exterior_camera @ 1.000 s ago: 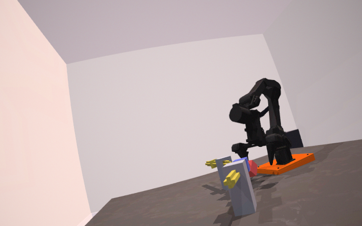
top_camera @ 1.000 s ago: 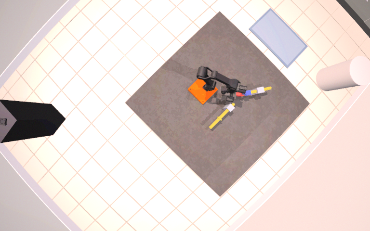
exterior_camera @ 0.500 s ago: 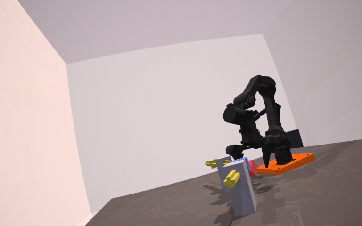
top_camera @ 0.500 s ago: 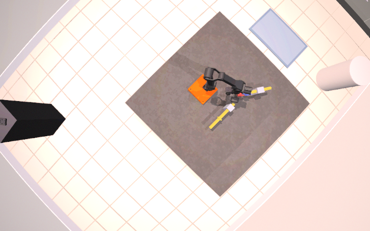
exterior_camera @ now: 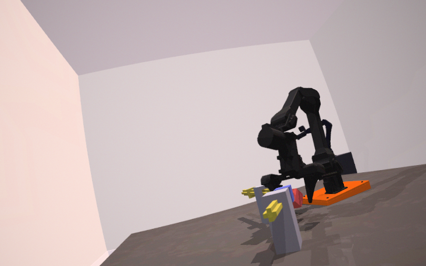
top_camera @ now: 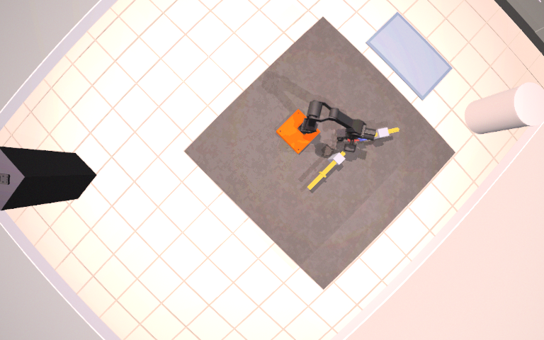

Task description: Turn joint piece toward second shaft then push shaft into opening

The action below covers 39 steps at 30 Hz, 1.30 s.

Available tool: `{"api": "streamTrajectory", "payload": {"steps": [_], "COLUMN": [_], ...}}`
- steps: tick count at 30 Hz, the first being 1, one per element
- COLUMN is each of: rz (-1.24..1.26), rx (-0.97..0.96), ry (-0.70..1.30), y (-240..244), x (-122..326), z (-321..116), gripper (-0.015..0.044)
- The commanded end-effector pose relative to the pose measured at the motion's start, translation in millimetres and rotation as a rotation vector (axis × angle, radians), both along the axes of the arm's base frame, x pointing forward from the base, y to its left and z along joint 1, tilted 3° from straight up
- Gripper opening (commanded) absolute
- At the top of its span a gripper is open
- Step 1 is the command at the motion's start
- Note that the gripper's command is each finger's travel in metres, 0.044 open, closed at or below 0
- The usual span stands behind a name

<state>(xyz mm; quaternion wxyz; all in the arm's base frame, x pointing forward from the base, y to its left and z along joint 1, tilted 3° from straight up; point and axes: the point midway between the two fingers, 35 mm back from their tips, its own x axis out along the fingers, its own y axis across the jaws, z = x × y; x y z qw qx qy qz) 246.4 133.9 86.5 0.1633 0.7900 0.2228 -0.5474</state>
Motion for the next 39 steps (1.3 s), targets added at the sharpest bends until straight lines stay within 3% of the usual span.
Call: {"api": "streamTrajectory", "payload": {"steps": [1, 14, 24, 39], "rz": [-0.007, -0.007, -0.007, -0.007], "rx": [-0.006, -0.006, -0.006, -0.006], "ry": [0.008, 0.008, 0.008, 0.008], "y": [1, 3, 3, 3], "x": [2, 7, 7, 7], "z": [-8, -25, -25, -25], "gripper": [0.044, 0.044, 0.0182, 0.0182]}}
